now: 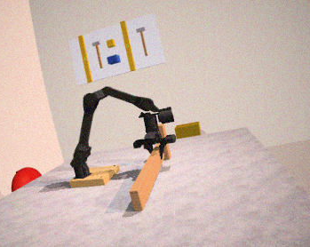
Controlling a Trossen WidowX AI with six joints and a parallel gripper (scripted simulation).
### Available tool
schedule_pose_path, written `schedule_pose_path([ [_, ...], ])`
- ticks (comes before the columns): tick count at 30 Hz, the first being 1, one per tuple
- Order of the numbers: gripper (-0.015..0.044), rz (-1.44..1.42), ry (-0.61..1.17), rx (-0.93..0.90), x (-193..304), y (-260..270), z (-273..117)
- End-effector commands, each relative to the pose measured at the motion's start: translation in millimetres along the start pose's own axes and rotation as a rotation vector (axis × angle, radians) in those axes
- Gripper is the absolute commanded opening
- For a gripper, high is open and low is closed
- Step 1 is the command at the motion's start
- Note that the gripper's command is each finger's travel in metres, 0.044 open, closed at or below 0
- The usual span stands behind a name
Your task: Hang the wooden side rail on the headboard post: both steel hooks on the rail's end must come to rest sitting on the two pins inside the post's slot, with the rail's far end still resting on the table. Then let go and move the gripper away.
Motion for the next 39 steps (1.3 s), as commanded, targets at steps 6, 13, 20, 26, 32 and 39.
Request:
schedule_pose_path([
  [6, 0.0000, 0.003, 0.003, -0.013, 2.1, 1.3, -5.3],
  [13, 0.0000, 0.003, 0.003, -0.013, 2.4, 2.0, -5.8],
  [20, 0.0000, 0.003, 0.003, -0.013, 3.0, 2.9, -5.2],
  [26, 0.0000, 0.003, 0.003, -0.013, 3.4, 3.7, -4.6],
  [32, 0.0000, 0.003, 0.003, -0.013, 4.1, 3.6, -3.9],
  [39, 0.0000, 0.003, 0.003, -0.013, 5.1, 3.1, -3.1],
])
Point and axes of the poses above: the point midway between the two fingers, 35 mm back from their tips, its own z axis out along the fingers, its own y axis across the jaws, x = y × z, the point moved 10 cm from there along -z, back along the fingers, and after that the axes turned 15 degrees about -z, right-handed, at the moved point
